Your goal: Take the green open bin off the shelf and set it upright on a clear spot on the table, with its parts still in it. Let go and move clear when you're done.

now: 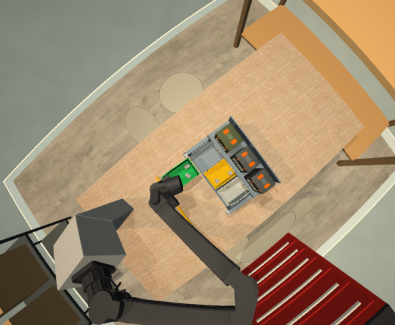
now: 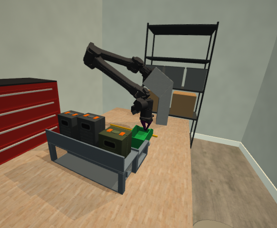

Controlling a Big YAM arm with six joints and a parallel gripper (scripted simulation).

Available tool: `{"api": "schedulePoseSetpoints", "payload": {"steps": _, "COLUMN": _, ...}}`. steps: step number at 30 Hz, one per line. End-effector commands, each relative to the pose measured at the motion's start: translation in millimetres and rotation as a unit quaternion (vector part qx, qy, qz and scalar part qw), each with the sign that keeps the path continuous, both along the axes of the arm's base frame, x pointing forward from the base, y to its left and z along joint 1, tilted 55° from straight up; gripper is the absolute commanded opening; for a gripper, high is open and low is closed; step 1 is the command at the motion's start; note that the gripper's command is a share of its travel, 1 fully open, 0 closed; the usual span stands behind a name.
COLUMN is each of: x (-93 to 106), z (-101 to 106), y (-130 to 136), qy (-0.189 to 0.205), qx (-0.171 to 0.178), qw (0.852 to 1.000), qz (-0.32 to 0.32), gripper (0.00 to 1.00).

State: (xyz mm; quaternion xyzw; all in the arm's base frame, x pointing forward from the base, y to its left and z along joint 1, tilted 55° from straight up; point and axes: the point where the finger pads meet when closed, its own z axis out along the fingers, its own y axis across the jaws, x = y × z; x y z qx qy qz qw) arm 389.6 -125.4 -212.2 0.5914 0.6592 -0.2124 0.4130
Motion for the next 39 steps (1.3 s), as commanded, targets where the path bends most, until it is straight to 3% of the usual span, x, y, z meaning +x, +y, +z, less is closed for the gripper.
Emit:
{"api": "schedulePoseSetpoints", "payload": {"steps": 1, "x": -13.6, "z": -4.5, "y": -1.7, "qy": 0.014, "qx": -0.001, "qw": 1.0, "qz": 0.002, "gripper": 0.0}}
{"api": "schedulePoseSetpoints", "payload": {"steps": 39, "x": 0.9, "z": -10.6, "y": -10.6, "qy": 0.004, "qx": 0.0, "qw": 1.0, "qz": 0.001, "gripper": 0.0}}
